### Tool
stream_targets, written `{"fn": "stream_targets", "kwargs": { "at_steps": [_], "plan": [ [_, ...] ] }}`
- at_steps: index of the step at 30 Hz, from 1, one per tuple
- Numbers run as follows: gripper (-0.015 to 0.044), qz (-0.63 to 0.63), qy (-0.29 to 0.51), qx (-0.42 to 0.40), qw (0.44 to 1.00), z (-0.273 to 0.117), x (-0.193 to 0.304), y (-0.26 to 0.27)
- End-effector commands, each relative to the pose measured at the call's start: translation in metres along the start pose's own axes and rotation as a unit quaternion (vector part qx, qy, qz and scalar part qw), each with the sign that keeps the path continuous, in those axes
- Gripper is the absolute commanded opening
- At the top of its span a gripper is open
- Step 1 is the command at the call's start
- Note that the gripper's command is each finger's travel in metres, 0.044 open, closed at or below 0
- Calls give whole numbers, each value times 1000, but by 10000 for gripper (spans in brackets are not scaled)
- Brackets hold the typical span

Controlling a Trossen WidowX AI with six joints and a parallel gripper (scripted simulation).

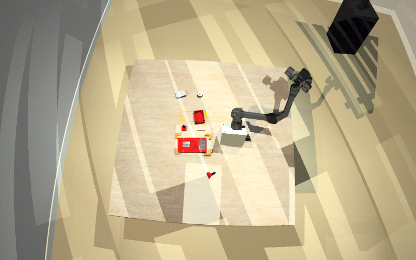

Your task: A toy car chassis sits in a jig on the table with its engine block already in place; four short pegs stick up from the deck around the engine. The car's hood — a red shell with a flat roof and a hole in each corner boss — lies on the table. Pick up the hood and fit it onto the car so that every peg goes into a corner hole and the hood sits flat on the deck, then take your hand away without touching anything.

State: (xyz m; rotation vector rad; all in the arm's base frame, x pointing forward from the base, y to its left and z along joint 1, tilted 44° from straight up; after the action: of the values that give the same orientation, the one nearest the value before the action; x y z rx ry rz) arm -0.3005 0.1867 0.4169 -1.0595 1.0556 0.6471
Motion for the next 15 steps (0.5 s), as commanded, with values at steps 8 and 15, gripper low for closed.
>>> {"fn": "stream_targets", "kwargs": {
  "at_steps": [8,15],
  "plan": [
    [210,-5,-50,27,998,1,-15,-27],
    [394,104,-103,70,987,0,-32,-95]
  ]
}}
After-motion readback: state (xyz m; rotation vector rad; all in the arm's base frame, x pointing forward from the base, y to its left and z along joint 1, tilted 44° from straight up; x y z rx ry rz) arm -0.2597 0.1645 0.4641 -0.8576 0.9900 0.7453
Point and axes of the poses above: the point midway between the two fingers, 35 mm back from their tips, its own z axis out along the fingers, its own y axis across the jaws, x = y × z, the point moved 9 cm from there along -z, back along the fingers, and after that the axes turned 10 degrees about z, right-handed, at the moved point
